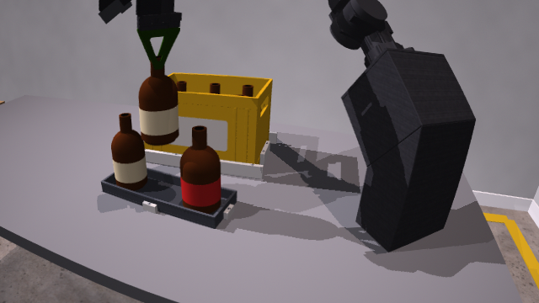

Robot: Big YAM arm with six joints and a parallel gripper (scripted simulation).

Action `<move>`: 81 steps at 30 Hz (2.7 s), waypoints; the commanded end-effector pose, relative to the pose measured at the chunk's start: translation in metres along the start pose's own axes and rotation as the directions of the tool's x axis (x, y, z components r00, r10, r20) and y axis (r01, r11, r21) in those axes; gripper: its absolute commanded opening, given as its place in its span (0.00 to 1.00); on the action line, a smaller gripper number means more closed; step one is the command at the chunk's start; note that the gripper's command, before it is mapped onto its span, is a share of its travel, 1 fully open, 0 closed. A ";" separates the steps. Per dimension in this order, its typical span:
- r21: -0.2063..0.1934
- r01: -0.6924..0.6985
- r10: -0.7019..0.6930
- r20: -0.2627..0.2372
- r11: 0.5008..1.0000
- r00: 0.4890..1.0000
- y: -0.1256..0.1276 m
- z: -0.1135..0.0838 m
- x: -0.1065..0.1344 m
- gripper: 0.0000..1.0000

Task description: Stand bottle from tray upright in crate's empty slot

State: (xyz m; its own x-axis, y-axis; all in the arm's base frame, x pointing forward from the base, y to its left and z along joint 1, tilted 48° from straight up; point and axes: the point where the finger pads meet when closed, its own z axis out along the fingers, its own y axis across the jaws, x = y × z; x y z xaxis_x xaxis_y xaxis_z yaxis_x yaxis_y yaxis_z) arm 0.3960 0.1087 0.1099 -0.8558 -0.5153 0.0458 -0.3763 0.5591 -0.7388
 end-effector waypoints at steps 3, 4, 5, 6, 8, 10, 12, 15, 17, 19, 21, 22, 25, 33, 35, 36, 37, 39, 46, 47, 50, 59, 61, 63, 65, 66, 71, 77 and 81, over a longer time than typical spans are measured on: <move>-0.006 -0.036 0.036 0.058 0.999 0.998 -0.011 -0.026 -0.018 0.00; -0.006 -0.036 0.036 0.058 0.999 0.998 -0.011 -0.026 -0.018 0.00; -0.006 -0.036 0.036 0.058 0.999 0.998 -0.011 -0.026 -0.018 0.00; -0.006 -0.036 0.036 0.058 0.999 0.998 -0.011 -0.026 -0.018 0.00; -0.006 -0.036 0.036 0.058 0.999 0.998 -0.011 -0.026 -0.018 0.00; -0.006 -0.037 0.037 0.058 0.999 0.998 -0.011 -0.026 -0.018 0.00; -0.006 -0.037 0.038 0.058 0.999 0.998 -0.011 -0.026 -0.018 0.00; -0.006 -0.038 0.038 0.058 0.999 0.998 -0.011 -0.027 -0.018 0.00; -0.007 -0.038 0.038 0.058 0.999 0.998 -0.011 -0.028 -0.018 0.00; -0.007 -0.038 0.038 0.058 0.999 0.998 -0.011 -0.029 -0.018 0.00; -0.007 -0.038 0.038 0.058 0.999 0.998 -0.011 -0.030 -0.018 0.00; -0.007 -0.038 0.038 0.058 0.999 0.998 -0.011 -0.030 -0.018 0.00; -0.007 -0.038 0.039 0.058 0.999 0.998 -0.011 -0.031 -0.018 0.00; -0.008 -0.038 0.039 0.058 0.999 0.998 -0.010 -0.039 -0.018 0.00; -0.008 -0.038 0.039 0.058 0.999 0.998 -0.010 -0.042 -0.017 0.00; -0.008 -0.039 0.039 0.058 0.999 0.998 -0.010 -0.043 -0.017 0.00; -0.008 -0.039 0.039 0.058 0.999 0.998 -0.010 -0.044 -0.017 0.00; -0.008 -0.039 0.039 0.058 0.999 0.998 -0.010 -0.046 -0.017 0.00; -0.009 -0.039 0.039 0.058 0.999 0.998 -0.010 -0.053 -0.017 0.00; -0.009 -0.039 0.039 0.058 0.999 0.998 -0.010 -0.054 -0.017 0.00; -0.010 -0.039 0.039 0.058 0.999 0.998 -0.010 -0.058 -0.017 0.00; -0.010 -0.039 0.039 0.058 0.999 0.998 -0.010 -0.064 -0.016 0.00; -0.010 -0.039 0.040 0.058 0.999 0.998 -0.010 -0.065 -0.016 0.00; -0.010 -0.039 0.040 0.058 0.999 0.998 -0.010 -0.066 -0.016 0.00; -0.010 -0.039 0.040 0.058 0.999 0.998 -0.010 -0.066 -0.016 0.00; -0.010 -0.039 0.040 0.058 0.999 0.998 -0.010 -0.067 -0.016 0.00; -0.010 -0.039 0.040 0.058 0.999 0.998 -0.010 -0.067 -0.016 0.00; -0.010 -0.035 0.035 0.058 0.999 0.998 -0.010 -0.067 -0.016 0.00; -0.010 -0.035 0.035 0.058 0.999 0.998 -0.010 -0.067 -0.016 0.00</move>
State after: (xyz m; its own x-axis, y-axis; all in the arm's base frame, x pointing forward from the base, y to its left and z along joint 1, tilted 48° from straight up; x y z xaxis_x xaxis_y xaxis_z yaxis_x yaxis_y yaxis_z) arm 0.3813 0.1349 0.1362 -0.8560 -0.5150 0.0456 -0.3758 0.5591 -0.7390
